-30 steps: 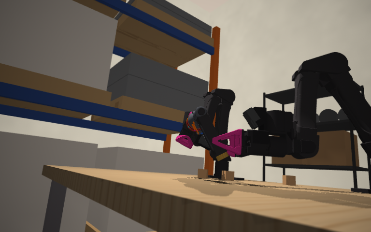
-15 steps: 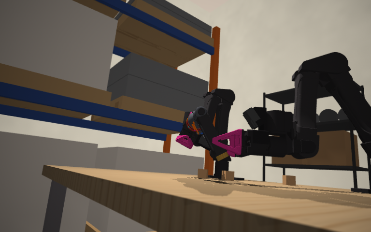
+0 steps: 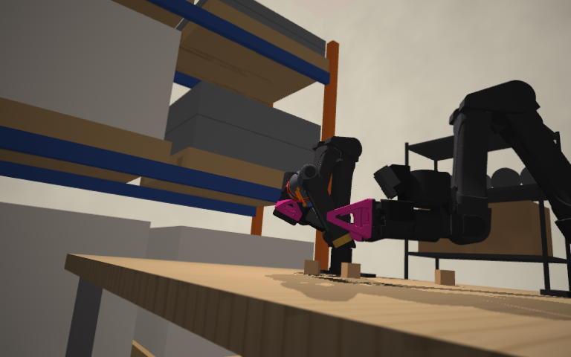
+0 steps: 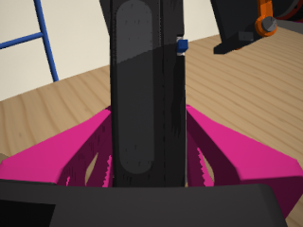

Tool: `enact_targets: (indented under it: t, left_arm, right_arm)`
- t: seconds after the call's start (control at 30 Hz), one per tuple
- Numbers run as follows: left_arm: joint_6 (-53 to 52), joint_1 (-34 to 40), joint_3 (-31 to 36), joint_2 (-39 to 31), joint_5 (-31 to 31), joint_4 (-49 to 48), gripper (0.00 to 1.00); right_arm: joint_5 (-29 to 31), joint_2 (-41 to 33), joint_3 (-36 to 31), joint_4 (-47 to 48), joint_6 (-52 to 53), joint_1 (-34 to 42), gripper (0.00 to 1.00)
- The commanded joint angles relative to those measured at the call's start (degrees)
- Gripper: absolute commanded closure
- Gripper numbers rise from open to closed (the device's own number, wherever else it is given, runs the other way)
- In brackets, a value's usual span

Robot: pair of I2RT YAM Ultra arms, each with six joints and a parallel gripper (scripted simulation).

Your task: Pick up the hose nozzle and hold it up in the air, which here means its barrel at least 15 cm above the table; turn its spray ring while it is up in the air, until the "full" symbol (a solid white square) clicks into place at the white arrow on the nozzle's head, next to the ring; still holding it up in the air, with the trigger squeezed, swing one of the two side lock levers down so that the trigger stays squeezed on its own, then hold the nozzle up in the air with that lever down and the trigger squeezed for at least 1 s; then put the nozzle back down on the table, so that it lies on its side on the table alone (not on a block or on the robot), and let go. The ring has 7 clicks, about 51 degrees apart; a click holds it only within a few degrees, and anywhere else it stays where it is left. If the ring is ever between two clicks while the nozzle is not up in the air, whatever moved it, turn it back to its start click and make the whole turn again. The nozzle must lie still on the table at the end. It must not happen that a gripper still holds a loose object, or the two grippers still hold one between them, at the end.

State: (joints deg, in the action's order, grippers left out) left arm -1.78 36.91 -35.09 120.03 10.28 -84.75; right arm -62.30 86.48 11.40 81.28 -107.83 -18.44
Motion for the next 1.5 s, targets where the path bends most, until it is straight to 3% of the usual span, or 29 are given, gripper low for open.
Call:
enact_targets:
  t: [0.0, 0.33, 0.37, 0.67, 1.17, 1.23, 1.47]
  left_arm:
    - [0.7, 0.6, -2.5, -0.7, 0.0, -5.2, 0.65]
    - [0.7, 0.6, -2.5, -0.8, 0.0, -5.2, 0.65]
    - [0.7, 0.6, -2.5, -0.8, 0.0, -5.2, 0.65]
    - [0.7, 0.6, -2.5, -0.8, 0.0, -5.2, 0.65]
    - [0.7, 0.6, -2.5, -0.8, 0.0, -5.2, 0.65]
    - [0.7, 0.6, -2.5, -0.8, 0.0, -5.2, 0.65]
    - [0.7, 0.6, -2.5, -0.8, 0.0, -5.2, 0.65]
  right_arm:
    - [0.0, 1.0, -0.2, -0.3, 0.6, 0.4, 0.63]
    - [0.1, -0.9, -0.3, 0.8, 0.5, 0.1, 0.63]
    - [0.4, -1.8, 2.7, -0.6, 1.0, 0.4, 0.63]
    - [1.4, -2.8, 5.9, -7.4, 4.8, 0.9, 0.63]
    - [4.3, -13.9, 21.7, -36.2, 15.8, 3.0, 0.63]
    - [4.3, -13.9, 21.7, -36.2, 15.8, 3.0, 0.63]
    - [5.8, -20.8, 28.4, -55.3, 19.0, 4.1, 0.63]
